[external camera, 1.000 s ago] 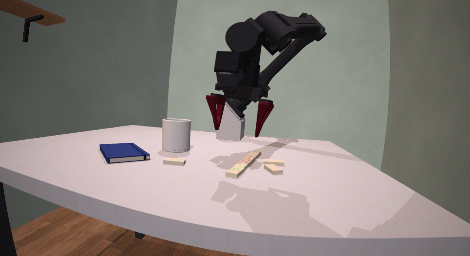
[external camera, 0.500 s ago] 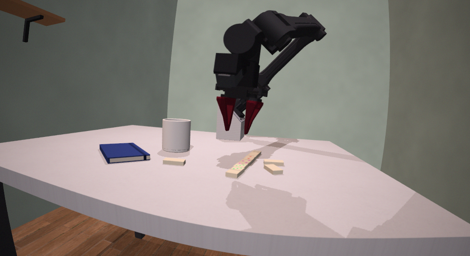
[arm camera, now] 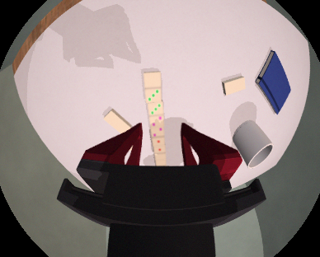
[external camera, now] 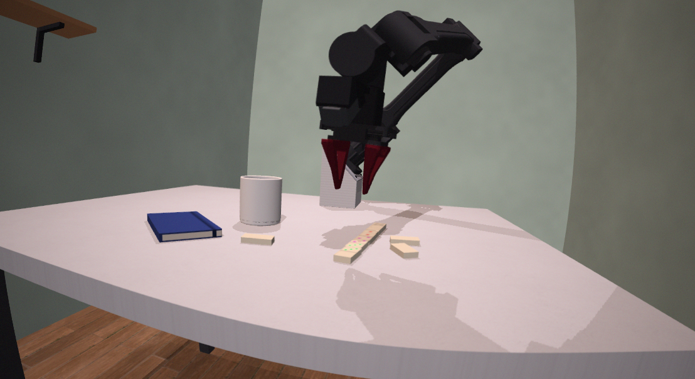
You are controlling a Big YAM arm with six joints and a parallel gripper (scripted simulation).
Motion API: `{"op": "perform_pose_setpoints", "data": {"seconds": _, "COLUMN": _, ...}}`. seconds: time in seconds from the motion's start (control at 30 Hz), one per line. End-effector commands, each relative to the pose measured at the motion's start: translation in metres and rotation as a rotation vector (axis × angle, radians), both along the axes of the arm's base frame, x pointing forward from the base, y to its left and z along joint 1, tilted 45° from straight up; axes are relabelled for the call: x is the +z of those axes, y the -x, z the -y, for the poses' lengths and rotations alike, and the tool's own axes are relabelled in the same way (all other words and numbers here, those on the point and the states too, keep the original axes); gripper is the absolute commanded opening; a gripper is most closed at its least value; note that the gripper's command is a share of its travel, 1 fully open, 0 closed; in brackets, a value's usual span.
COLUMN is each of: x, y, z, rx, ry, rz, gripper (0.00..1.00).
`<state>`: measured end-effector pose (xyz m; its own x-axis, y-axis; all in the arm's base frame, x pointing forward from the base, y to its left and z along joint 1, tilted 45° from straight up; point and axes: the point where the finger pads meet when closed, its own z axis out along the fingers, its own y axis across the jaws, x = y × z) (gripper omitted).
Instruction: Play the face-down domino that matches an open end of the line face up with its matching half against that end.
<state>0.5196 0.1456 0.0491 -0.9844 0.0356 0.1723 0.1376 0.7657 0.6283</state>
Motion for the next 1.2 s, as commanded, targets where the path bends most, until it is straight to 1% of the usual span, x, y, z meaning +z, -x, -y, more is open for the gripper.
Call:
{"op": "perform_pose_setpoints", "data": {"seconds": 0.0, "x": 0.021, "y": -0.024, "z": 0.018, "rx": -0.019, "ry": -0.003, "rz": 0.059, "gripper": 0.43}}
{"op": "perform_pose_setpoints", "data": {"seconds": 0.17, "x": 0.021, "y": -0.024, "z": 0.018, "rx": -0.019, "ry": -0.003, "rz": 0.059, "gripper": 0.43}}
{"op": "perform_pose_setpoints", "data": {"seconds": 0.2, "x": 0.01, "y": -0.011, "z": 0.008, "rx": -0.01, "ry": -0.002, "rz": 0.025, "gripper": 0.43}}
{"op": "perform_pose_setpoints", "data": {"seconds": 0.5, "x": 0.024, "y": -0.029, "z": 0.02, "rx": -0.018, "ry": -0.003, "rz": 0.052, "gripper": 0.43}}
{"op": "perform_pose_setpoints", "data": {"seconds": 0.73, "x": 0.024, "y": -0.029, "z": 0.02, "rx": -0.018, "ry": -0.003, "rz": 0.052, "gripper": 0.43}}
{"op": "perform_pose_setpoints", "data": {"seconds": 0.77, "x": 0.016, "y": -0.016, "z": 0.007, "rx": -0.008, "ry": -0.01, "rz": 0.033, "gripper": 0.43}}
{"op": "perform_pose_setpoints", "data": {"seconds": 1.07, "x": 0.002, "y": -0.026, "z": -0.002, "rx": -0.031, "ry": -0.081, "rz": 0.079, "gripper": 0.43}}
{"op": "perform_pose_setpoints", "data": {"seconds": 1.17, "x": 0.002, "y": -0.026, "z": -0.002, "rx": -0.031, "ry": -0.081, "rz": 0.079, "gripper": 0.43}}
